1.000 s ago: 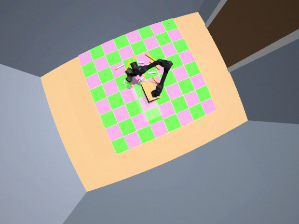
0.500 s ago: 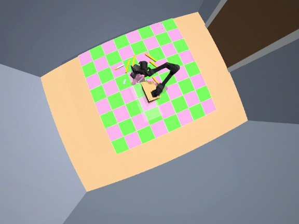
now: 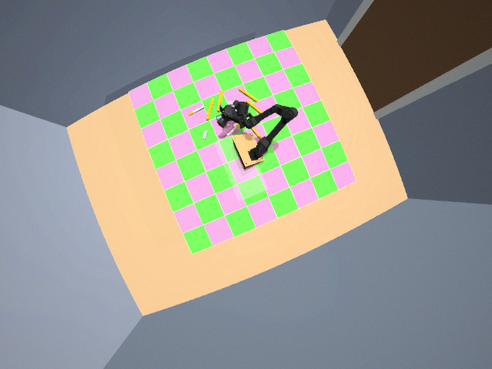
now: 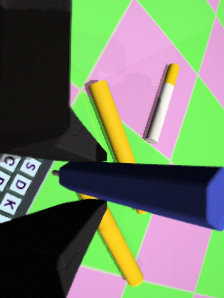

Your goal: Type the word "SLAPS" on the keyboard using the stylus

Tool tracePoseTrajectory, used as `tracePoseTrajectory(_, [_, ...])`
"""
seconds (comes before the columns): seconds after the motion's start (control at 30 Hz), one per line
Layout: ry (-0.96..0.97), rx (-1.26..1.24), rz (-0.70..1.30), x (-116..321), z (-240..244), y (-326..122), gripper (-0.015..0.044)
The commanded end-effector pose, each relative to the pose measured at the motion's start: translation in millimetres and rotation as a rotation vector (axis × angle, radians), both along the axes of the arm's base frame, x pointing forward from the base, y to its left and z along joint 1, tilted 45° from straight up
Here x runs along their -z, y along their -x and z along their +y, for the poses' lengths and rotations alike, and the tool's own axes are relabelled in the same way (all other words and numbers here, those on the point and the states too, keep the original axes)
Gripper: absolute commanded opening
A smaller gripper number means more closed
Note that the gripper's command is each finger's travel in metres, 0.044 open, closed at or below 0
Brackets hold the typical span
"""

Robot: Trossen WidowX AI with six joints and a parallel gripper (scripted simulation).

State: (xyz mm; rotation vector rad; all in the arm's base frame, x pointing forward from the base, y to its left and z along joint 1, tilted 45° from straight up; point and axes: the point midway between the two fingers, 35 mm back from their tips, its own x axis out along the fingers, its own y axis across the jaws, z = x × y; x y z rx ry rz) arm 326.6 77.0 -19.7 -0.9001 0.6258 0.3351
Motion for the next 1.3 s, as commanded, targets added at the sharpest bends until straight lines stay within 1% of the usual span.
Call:
tracePoseTrajectory(0.0, [0.005,-0.005,0.01,12,-11,3,0.0])
tracePoseTrajectory(0.23, [0.005,-0.005,0.01,18,-17,3,0.0])
tracePoseTrajectory(0.33, [0.005,-0.005,0.01,20,-18,4,0.0079])
tracePoseTrajectory(0.37, [0.005,-0.005,0.01,20,-18,4,0.0081])
tracePoseTrajectory(1.27, [0.006,-0.005,0.01,29,-27,3,0.0081])
